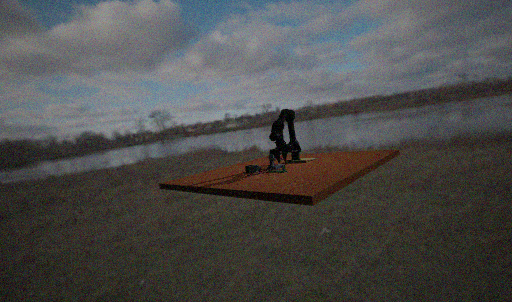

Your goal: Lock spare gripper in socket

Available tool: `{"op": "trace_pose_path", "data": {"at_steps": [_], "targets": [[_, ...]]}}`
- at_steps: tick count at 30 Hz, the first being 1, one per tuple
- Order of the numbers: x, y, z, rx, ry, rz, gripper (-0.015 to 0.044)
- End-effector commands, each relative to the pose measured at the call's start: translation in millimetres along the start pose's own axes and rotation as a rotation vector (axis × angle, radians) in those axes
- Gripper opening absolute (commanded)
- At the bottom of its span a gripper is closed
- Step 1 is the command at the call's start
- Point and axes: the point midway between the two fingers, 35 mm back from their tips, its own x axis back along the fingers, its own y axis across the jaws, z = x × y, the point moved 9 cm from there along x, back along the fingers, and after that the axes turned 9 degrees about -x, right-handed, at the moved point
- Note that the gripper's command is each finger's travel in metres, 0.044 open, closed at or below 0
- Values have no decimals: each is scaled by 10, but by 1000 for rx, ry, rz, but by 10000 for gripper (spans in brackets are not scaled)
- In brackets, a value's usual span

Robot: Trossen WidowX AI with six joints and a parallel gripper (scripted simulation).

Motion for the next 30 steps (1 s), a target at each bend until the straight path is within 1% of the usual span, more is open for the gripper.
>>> {"op": "trace_pose_path", "data": {"at_steps": [1, 7, 18, 19, 30], "targets": [[-46, 5, -1, -5, -1, -8, 300], [-46, 5, -1, -5, -1, -8, 300], [-47, 5, -1, -5, -1, -8, 11], [-47, 5, -1, -5, -1, -8, 0], [-36, -1, 12, -8, -21, -13, 0]]}}
